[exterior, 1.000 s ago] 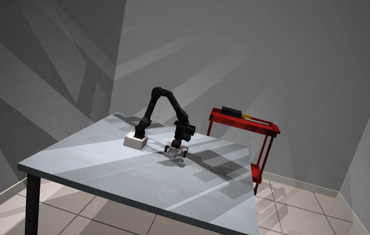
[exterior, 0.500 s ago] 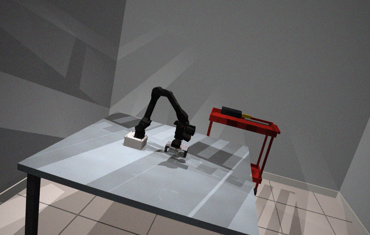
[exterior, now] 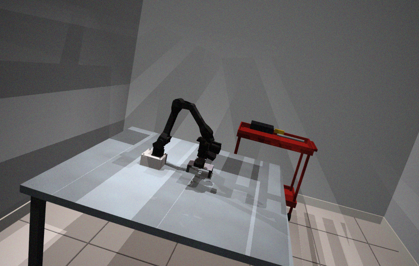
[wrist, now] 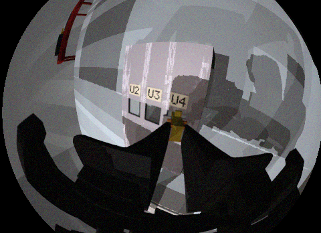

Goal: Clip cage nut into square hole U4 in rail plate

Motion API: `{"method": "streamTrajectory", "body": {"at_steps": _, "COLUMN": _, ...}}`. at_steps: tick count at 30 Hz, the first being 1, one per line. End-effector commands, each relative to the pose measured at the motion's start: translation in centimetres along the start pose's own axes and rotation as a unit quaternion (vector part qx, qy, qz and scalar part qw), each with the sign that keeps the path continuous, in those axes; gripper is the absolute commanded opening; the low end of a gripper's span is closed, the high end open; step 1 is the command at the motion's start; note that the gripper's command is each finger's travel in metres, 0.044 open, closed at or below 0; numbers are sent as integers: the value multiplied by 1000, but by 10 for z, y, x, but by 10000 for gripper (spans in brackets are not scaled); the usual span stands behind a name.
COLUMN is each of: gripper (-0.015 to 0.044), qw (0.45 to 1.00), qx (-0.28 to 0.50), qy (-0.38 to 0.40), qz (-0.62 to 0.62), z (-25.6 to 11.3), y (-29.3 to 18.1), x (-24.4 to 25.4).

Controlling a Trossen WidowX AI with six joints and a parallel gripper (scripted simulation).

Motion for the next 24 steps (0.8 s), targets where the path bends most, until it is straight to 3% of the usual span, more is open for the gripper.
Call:
{"method": "streamTrajectory", "body": {"at_steps": 1, "gripper": 33, "qw": 1000, "qx": 1, "qy": 5, "qz": -2, "z": 0, "y": 0, "x": -1}}
{"method": "streamTrajectory", "body": {"at_steps": 24, "gripper": 33, "qw": 1000, "qx": 1, "qy": 20, "qz": -2, "z": 0, "y": 0, "x": -6}}
Point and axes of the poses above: the point midway between the two fingers, 35 mm back from their tips, its own z axis out along the fingers, its own x axis across the jaws, y = z × x, the point moved 10 cm from there along -z, back along the fingers, and after that the axes turned 1 degree about z, right-handed, at the moved point
